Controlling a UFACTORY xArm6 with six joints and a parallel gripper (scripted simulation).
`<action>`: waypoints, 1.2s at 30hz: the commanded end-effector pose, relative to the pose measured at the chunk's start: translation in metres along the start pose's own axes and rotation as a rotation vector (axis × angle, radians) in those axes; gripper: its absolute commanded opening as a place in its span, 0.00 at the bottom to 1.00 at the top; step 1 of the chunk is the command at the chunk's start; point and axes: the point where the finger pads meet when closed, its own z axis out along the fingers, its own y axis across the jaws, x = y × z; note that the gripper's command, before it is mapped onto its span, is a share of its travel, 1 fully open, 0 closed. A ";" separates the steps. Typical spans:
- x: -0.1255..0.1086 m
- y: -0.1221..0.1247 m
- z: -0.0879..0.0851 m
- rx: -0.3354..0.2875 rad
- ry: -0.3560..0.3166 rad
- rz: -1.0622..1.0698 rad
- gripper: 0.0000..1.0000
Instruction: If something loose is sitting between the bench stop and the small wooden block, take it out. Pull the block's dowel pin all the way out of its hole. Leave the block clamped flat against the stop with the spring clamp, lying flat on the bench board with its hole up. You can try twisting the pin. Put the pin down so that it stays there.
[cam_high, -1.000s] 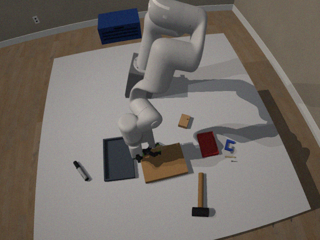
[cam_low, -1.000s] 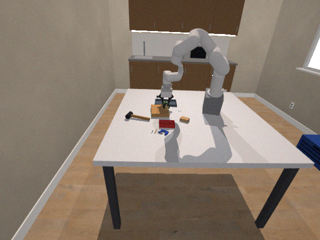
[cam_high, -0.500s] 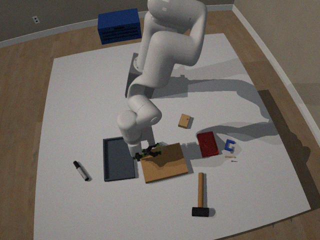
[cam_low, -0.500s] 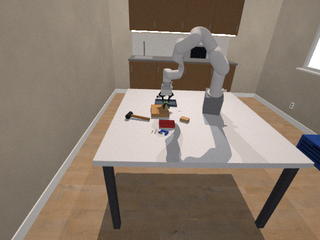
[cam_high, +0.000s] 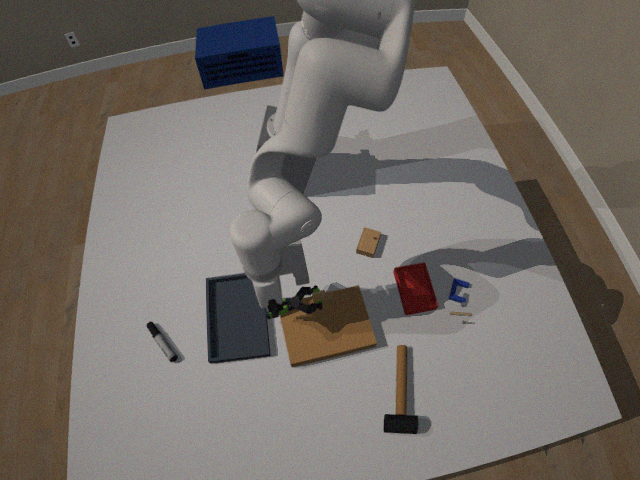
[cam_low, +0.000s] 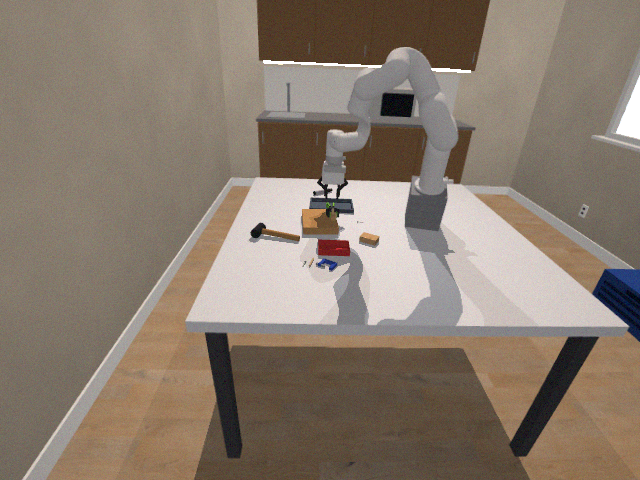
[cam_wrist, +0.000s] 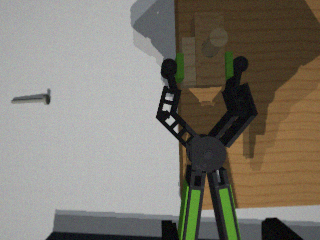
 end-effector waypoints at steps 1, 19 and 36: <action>0.000 0.002 -0.014 -0.002 -0.001 0.000 0.50; 0.000 0.002 -0.029 -0.002 -0.001 0.000 0.50; 0.000 0.002 -0.030 -0.002 -0.001 0.001 0.50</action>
